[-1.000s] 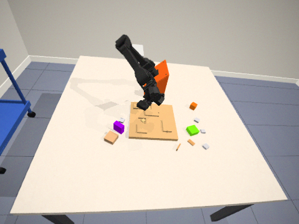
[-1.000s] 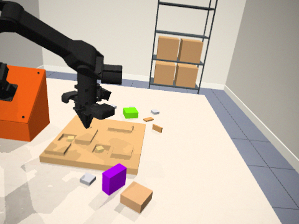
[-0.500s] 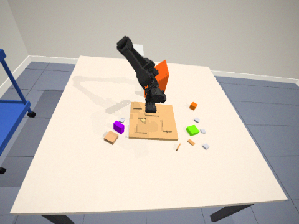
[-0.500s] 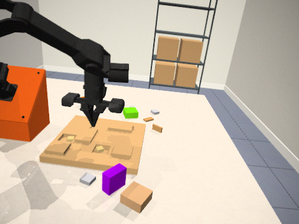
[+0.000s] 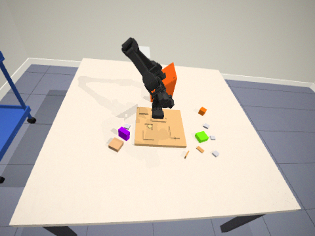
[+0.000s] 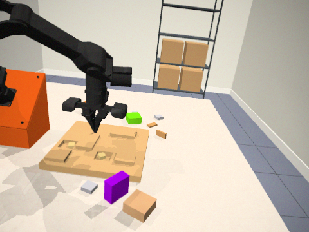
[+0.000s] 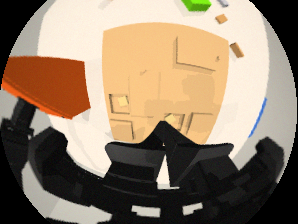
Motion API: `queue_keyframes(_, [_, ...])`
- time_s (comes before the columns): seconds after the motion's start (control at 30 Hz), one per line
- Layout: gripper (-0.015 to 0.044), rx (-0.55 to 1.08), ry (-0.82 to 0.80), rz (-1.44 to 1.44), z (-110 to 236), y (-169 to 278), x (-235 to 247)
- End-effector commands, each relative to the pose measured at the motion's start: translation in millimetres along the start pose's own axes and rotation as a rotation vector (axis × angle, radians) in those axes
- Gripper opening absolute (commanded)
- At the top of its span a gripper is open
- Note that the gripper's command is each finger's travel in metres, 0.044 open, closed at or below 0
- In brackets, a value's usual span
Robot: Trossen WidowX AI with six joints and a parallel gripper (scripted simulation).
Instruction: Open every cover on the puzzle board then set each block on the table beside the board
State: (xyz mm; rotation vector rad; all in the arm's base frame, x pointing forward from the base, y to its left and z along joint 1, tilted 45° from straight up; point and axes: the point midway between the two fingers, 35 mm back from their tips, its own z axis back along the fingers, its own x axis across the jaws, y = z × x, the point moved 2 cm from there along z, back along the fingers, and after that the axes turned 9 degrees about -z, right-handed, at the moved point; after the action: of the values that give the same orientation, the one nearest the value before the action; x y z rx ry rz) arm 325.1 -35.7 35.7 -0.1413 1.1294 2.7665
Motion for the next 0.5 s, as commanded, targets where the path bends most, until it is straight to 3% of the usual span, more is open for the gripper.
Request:
queue_keyframes(0.0, [0.0000, -0.002, -0.002, 0.006, 0, 0, 0])
queue_keyframes(0.47, [0.0000, -0.003, -0.002, 0.006, -13, -1, -1])
